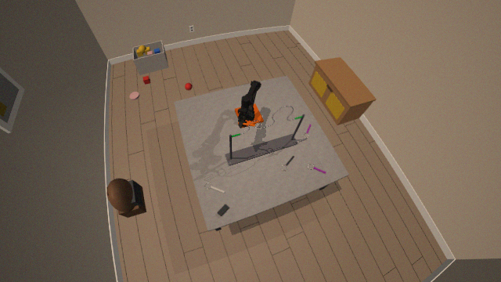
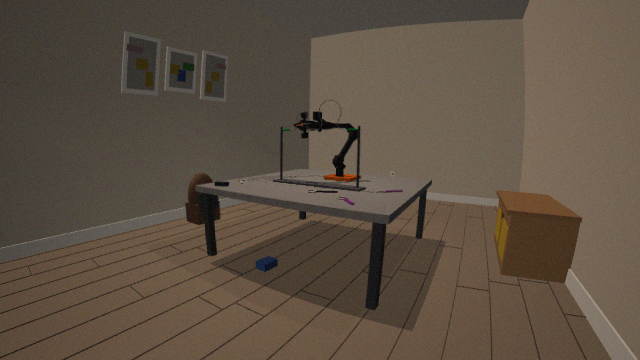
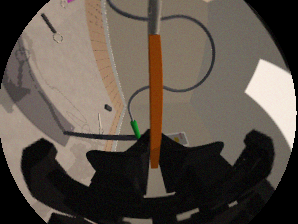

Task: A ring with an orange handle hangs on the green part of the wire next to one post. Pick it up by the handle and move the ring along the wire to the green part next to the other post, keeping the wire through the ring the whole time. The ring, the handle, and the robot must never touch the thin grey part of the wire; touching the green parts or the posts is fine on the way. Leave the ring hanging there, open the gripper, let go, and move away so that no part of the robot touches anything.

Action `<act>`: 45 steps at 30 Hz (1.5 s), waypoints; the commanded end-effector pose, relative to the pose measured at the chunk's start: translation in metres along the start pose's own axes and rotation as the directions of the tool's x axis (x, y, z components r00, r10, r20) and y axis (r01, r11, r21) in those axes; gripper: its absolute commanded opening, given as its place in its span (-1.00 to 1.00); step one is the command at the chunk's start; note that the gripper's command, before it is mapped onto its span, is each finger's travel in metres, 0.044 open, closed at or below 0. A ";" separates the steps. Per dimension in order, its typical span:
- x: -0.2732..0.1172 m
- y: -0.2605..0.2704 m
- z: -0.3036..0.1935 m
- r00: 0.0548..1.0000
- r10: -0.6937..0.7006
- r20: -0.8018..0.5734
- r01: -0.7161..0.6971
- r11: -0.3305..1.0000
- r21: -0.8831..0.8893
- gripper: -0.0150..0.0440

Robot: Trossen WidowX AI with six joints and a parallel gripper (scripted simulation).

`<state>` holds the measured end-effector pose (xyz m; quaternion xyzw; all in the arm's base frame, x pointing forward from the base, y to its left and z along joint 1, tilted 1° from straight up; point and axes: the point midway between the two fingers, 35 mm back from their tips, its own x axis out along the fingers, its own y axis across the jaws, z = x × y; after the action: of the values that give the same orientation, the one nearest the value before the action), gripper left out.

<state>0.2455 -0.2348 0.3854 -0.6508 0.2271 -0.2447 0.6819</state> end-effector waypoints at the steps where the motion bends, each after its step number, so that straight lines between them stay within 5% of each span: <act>1: -0.001 0.014 0.001 0.999 0.046 0.002 -0.046 0.996 0.080 -1.00; 21: -0.012 0.081 0.020 0.960 0.271 0.066 -0.270 0.841 0.469 -1.00; 45: -0.045 0.136 0.076 0.850 0.460 0.258 -0.458 0.400 0.794 -1.00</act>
<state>0.2630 -0.1528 0.2566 -0.1921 0.2553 -0.1353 0.9379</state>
